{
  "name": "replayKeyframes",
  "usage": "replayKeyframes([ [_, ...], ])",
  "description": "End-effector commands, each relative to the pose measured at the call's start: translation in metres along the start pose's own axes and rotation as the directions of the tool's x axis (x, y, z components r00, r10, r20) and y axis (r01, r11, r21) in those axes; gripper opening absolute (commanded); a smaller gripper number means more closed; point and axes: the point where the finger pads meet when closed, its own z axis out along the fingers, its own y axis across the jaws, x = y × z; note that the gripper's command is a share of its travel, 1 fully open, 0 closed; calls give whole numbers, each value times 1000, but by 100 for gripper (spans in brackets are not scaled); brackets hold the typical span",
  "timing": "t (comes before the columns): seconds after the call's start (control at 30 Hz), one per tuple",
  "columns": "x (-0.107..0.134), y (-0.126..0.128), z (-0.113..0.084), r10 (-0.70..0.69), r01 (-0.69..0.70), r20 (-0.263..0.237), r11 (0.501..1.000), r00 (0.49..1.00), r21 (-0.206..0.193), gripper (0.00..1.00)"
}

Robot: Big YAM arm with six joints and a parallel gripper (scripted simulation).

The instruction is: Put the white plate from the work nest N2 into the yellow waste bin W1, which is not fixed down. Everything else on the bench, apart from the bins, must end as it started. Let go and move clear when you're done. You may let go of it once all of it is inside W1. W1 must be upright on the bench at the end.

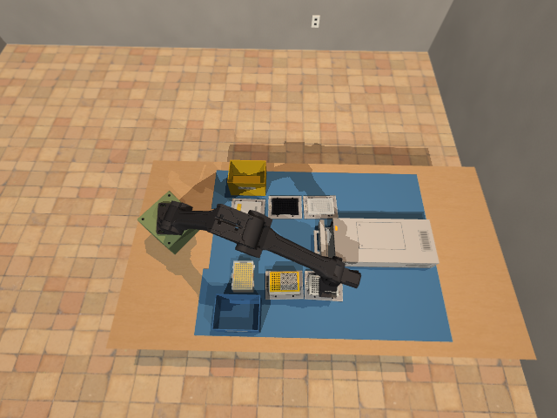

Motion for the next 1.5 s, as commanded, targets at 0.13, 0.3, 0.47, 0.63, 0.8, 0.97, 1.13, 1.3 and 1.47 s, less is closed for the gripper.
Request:
replayKeyframes([
  [0.13,-20,-12,12,2,-3,34,1000,999,10,100],
  [0.3,-20,-14,16,4,-4,34,1000,999,11,100],
  [0.47,-20,-12,23,1,-2,34,1000,999,10,100],
  [0.63,-19,-14,30,4,-4,32,1000,999,11,100],
  [0.8,-17,-10,34,-2,2,22,1000,1000,6,100],
  [0.97,-18,-8,33,-5,5,22,1000,1000,5,100],
  [1.13,-18,-8,33,-5,5,22,1000,1000,5,100],
  [1.3,-18,-8,33,-5,5,22,1000,1000,5,100],
  [1.47,-18,-8,33,-5,5,22,1000,1000,5,100],
])
